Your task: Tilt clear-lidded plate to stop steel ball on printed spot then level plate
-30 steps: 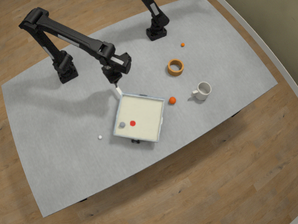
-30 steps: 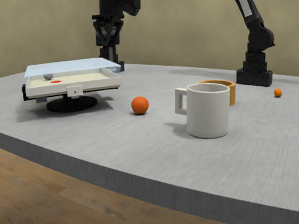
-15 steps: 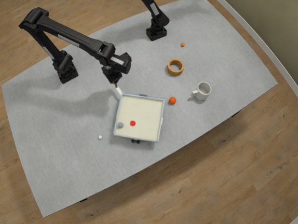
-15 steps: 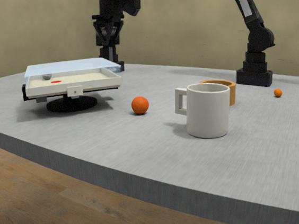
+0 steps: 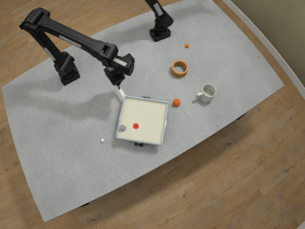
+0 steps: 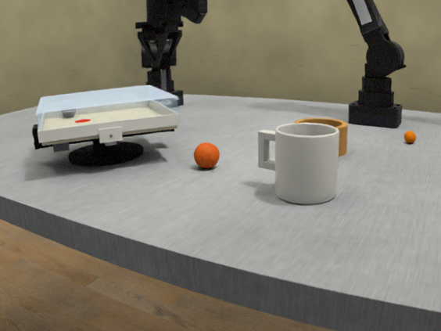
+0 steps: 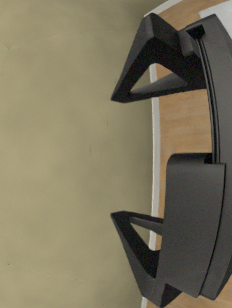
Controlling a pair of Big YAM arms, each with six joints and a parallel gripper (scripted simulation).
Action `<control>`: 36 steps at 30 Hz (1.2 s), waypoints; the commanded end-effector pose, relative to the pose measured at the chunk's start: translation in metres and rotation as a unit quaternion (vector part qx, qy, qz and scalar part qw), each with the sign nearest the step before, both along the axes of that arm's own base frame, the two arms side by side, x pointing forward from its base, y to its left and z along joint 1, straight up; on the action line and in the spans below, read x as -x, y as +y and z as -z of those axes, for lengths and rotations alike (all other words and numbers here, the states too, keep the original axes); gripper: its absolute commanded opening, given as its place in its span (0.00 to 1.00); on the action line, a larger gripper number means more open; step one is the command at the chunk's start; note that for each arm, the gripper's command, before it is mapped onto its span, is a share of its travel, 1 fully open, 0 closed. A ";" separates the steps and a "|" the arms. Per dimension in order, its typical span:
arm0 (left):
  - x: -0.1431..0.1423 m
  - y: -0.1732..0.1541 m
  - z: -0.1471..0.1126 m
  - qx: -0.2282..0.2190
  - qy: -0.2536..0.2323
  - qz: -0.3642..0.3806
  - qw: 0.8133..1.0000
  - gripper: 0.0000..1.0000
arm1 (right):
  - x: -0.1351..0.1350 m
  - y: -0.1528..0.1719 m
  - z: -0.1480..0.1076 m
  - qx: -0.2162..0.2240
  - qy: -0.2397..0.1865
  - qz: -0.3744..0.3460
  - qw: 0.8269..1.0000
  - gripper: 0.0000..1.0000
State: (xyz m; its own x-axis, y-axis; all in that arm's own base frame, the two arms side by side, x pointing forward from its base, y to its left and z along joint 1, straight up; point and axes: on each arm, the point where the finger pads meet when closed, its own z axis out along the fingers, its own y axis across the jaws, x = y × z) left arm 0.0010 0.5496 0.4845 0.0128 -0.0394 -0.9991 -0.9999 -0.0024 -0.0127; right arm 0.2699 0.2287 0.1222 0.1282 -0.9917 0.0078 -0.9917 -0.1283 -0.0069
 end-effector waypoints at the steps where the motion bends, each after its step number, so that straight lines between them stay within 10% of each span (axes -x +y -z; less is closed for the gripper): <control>1: 0.007 -0.005 -0.016 -0.020 0.007 -0.005 1.000 1.00 | -0.015 0.029 -0.016 -0.023 -0.015 -0.001 1.000 0.00; 36: 0.007 -0.005 -0.016 -0.020 0.007 -0.005 1.000 1.00 | -0.013 0.029 -0.016 -0.020 -0.012 -0.001 1.000 0.00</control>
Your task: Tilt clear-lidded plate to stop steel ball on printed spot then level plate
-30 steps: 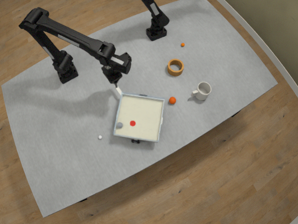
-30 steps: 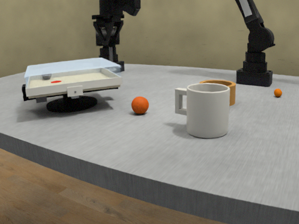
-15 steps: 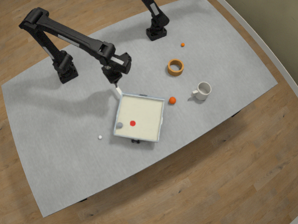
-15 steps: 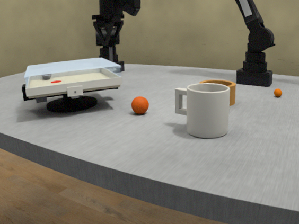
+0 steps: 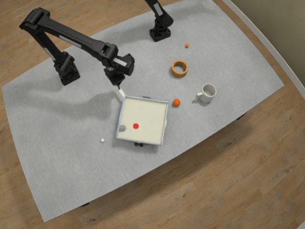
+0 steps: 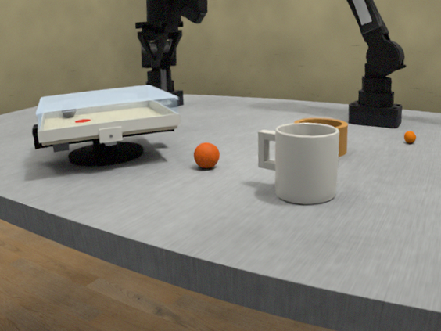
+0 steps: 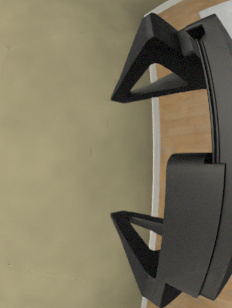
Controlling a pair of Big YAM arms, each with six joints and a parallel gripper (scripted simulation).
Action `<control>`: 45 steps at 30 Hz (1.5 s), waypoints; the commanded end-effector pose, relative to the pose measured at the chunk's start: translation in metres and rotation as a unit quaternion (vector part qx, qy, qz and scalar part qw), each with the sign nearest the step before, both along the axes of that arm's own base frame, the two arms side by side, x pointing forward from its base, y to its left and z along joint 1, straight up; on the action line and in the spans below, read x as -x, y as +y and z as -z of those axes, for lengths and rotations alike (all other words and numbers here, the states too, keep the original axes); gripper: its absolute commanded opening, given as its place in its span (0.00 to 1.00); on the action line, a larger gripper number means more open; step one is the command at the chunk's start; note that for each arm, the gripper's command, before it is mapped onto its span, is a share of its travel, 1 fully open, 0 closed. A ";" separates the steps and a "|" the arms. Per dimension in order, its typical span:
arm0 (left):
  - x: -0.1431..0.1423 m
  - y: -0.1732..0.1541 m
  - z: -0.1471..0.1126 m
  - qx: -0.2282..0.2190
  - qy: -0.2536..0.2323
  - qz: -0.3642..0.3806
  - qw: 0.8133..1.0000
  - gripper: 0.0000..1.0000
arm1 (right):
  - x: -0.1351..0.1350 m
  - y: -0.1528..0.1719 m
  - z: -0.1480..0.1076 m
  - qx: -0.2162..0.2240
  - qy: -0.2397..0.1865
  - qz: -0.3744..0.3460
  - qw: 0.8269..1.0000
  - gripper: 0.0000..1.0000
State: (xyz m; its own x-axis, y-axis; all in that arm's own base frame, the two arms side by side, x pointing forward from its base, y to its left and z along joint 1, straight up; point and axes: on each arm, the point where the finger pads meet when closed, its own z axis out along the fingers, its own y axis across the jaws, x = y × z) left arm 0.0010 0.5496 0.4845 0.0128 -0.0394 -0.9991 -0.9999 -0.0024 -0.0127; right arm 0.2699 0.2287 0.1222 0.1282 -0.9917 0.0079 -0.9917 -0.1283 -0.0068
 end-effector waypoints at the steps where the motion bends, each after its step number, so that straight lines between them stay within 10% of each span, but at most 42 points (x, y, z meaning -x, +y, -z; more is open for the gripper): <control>1: 0.007 -0.005 -0.016 -0.020 0.007 -0.005 1.000 1.00 | -0.013 0.029 -0.016 -0.020 -0.012 -0.001 1.000 0.00; 43: 0.007 -0.005 -0.016 -0.020 0.007 -0.005 1.000 1.00 | -0.015 0.034 -0.017 -0.024 -0.016 -0.001 1.000 0.00; 45: 0.007 -0.005 -0.016 -0.020 0.007 -0.005 1.000 1.00 | -0.004 0.000 0.007 -0.007 0.003 -0.001 1.000 0.00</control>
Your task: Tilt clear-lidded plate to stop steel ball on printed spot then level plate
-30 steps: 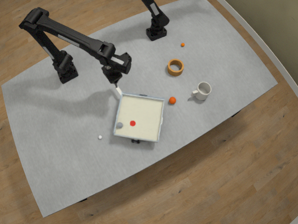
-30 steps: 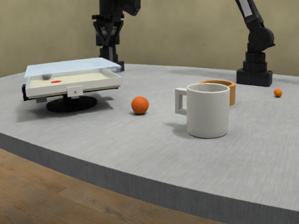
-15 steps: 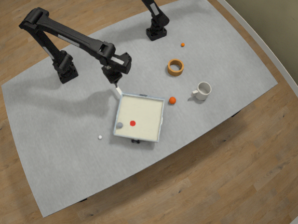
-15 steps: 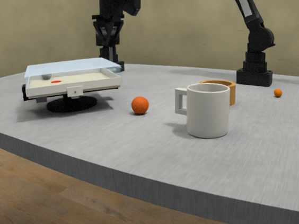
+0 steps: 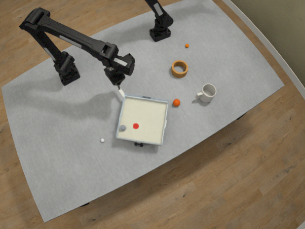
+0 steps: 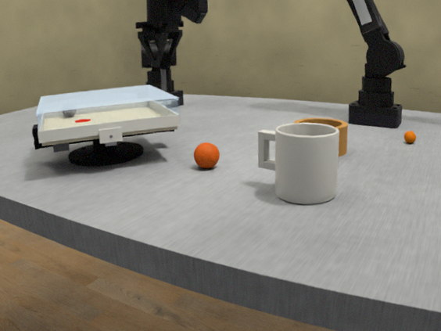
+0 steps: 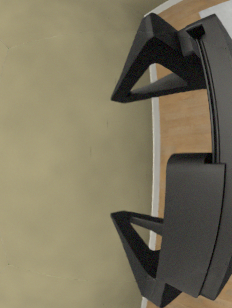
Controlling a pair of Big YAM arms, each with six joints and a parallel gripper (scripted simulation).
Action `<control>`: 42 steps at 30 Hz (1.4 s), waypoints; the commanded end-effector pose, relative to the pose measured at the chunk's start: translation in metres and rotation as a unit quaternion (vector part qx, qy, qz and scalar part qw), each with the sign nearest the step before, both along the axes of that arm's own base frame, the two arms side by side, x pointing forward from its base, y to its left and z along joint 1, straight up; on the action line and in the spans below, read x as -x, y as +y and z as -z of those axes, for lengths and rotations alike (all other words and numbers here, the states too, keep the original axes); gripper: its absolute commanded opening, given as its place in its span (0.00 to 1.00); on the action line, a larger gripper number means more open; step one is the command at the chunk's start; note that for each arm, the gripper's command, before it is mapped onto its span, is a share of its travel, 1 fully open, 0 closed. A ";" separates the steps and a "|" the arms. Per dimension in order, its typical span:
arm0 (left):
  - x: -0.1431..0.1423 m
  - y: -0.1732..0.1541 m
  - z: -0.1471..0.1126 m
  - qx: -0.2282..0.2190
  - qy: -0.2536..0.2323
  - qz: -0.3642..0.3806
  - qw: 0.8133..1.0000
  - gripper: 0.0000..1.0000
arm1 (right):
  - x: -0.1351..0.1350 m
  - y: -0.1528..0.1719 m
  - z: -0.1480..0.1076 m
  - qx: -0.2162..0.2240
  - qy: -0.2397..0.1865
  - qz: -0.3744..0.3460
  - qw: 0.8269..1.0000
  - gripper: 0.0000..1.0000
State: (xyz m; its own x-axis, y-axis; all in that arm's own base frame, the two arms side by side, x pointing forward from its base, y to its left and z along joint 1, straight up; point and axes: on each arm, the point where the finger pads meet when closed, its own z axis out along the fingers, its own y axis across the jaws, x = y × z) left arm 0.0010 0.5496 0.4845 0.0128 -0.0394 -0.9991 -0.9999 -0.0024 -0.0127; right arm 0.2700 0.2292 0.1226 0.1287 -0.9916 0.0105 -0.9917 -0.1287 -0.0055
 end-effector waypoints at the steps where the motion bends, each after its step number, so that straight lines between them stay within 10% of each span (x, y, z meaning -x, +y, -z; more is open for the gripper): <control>1: 0.007 -0.005 -0.016 -0.020 0.007 -0.005 1.000 1.00 | -0.004 -0.004 0.000 -0.017 -0.008 -0.001 1.000 0.00; 42: 0.007 -0.005 -0.016 -0.020 0.007 -0.005 1.000 1.00 | -0.002 -0.014 0.005 -0.004 0.002 0.000 1.000 0.00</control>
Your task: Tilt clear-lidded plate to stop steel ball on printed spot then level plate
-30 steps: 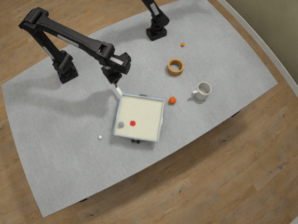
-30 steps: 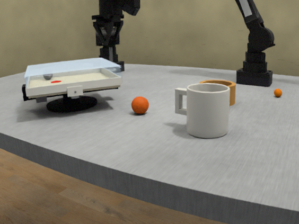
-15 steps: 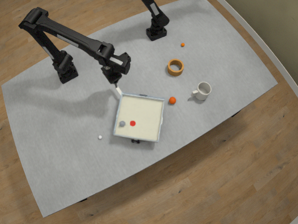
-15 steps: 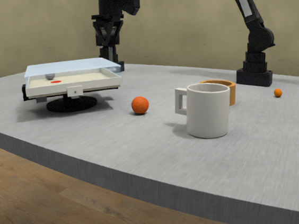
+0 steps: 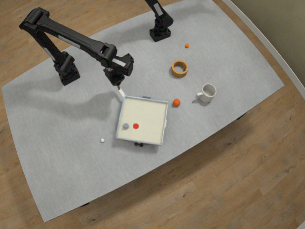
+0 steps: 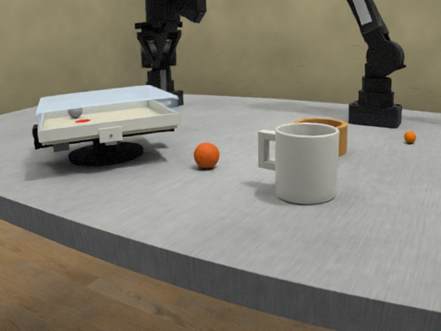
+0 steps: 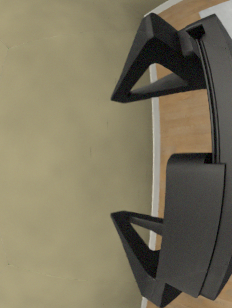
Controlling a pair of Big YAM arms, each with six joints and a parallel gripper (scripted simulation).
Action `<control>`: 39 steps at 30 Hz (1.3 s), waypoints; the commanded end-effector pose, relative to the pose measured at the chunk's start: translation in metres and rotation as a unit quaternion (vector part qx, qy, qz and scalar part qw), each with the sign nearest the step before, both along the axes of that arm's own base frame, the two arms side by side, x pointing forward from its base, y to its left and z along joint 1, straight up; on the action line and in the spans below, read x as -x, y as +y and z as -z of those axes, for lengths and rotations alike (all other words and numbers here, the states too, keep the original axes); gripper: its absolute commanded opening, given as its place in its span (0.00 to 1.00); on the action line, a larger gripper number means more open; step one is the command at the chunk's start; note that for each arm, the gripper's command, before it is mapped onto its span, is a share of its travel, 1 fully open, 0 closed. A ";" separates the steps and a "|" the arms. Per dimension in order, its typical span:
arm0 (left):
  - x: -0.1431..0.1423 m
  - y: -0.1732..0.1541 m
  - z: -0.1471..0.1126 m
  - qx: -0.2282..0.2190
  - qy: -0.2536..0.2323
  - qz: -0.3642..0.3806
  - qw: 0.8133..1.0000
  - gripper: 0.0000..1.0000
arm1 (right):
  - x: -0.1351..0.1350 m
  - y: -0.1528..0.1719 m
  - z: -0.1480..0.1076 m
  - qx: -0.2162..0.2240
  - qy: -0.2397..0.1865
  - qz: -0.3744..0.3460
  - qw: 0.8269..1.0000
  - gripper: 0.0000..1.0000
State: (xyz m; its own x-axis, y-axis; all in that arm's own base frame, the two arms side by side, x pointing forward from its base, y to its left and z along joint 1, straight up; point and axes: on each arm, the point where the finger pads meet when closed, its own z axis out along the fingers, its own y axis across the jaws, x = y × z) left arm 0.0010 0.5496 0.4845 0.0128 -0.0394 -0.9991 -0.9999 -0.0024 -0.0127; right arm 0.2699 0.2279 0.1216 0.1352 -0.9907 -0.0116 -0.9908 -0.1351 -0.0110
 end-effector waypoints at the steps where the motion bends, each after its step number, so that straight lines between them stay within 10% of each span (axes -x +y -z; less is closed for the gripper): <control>1: 0.007 -0.005 -0.016 -0.020 0.007 -0.005 1.000 1.00 | -0.002 -0.013 0.005 0.008 0.004 0.003 1.000 0.00; 39: 0.007 -0.005 -0.016 -0.020 0.007 -0.005 1.000 1.00 | -0.013 0.021 -0.015 -0.007 -0.010 0.003 1.000 0.00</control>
State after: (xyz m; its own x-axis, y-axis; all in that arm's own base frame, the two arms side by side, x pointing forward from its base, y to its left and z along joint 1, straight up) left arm 0.0010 0.5496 0.4845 0.0128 -0.0394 -0.9991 -0.9999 -0.0024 -0.0127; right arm 0.2702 0.2278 0.1224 0.1316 -0.9913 -0.0033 -0.9913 -0.1316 -0.0084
